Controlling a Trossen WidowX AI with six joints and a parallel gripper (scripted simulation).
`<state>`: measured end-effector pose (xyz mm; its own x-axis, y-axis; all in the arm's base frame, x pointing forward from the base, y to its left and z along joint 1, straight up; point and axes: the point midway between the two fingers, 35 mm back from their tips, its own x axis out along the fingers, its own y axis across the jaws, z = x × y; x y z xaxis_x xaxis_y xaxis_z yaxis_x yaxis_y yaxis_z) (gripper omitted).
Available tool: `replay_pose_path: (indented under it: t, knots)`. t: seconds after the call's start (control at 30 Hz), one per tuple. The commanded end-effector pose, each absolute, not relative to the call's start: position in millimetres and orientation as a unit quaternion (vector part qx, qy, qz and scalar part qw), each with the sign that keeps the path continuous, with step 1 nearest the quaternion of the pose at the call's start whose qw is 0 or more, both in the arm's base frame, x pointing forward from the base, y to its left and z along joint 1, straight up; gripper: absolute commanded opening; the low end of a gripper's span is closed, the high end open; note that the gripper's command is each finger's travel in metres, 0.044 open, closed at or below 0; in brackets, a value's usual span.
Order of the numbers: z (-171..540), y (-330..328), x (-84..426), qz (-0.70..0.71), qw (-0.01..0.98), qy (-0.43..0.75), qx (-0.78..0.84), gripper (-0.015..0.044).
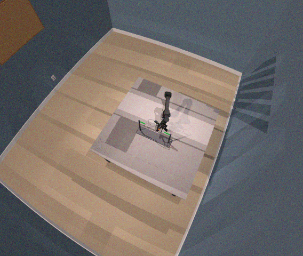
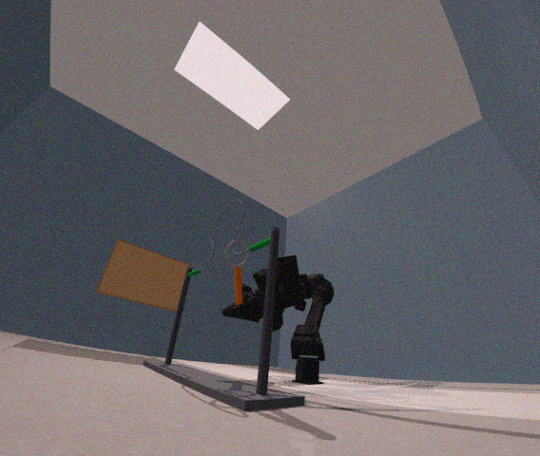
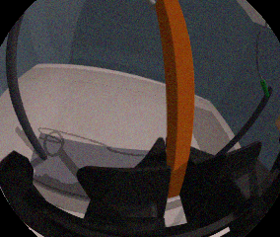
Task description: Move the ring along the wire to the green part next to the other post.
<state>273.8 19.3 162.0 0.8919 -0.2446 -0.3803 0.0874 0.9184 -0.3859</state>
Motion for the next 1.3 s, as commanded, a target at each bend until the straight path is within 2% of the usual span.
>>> replay_pose_path:
  t: [0.0,0.53,1.27]
  knots:
    - [157.2,32.8,273.8,-0.079,0.962,0.222,-0.14,-0.015]
    - [151.9,73.5,272.8,-0.053,0.971,0.23,-0.038,-0.015]
    - [151.8,103.3,272.0,-0.047,0.972,0.231,-0.009,-0.015]
